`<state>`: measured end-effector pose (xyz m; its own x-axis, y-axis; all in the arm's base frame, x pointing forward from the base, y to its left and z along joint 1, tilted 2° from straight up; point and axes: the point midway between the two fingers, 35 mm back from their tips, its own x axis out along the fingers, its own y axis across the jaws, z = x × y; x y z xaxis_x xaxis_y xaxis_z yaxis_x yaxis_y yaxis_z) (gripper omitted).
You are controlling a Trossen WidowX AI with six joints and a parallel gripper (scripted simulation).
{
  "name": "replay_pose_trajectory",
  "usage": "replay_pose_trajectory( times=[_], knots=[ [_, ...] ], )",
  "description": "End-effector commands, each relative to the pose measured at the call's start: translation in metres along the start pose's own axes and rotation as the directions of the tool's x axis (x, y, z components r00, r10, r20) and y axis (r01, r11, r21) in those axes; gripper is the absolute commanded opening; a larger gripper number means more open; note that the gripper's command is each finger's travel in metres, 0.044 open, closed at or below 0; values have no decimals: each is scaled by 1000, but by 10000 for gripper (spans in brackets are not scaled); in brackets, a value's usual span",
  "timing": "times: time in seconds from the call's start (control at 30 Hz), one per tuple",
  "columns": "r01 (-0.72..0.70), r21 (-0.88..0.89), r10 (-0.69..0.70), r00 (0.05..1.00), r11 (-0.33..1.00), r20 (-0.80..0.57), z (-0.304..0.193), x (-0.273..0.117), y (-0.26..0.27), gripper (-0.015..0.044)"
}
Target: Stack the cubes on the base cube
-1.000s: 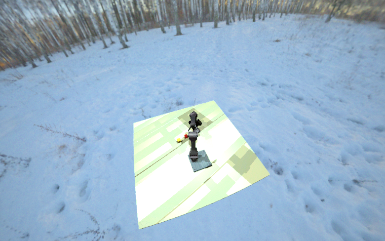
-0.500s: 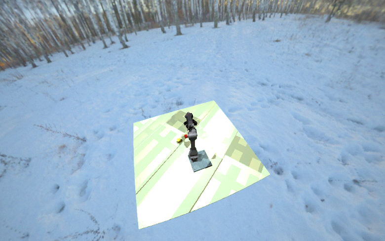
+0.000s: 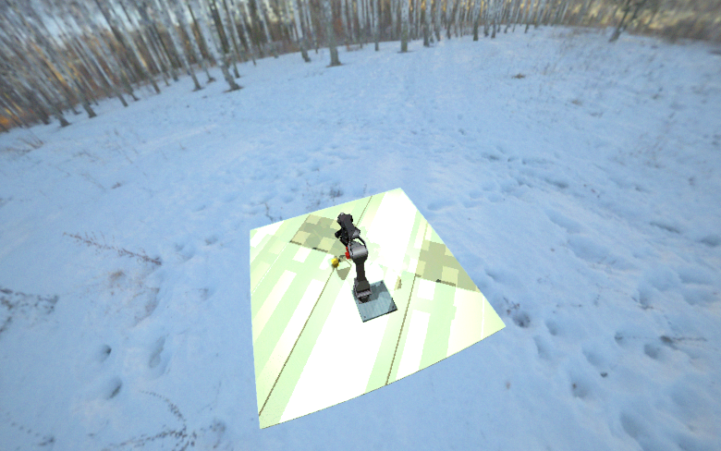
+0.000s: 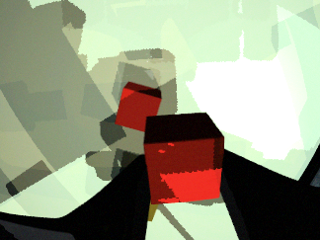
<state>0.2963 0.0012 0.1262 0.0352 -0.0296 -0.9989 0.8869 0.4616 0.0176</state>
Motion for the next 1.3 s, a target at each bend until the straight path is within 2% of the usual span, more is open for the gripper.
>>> replay_pose_trajectory(
  times=[0.0,1.27],
  knots=[
    [5,-54,-5,1000,999,1,-11,4,5,105],
    [4,-410,-9,1000,912,-11,-119,23,31,105]
  ],
)
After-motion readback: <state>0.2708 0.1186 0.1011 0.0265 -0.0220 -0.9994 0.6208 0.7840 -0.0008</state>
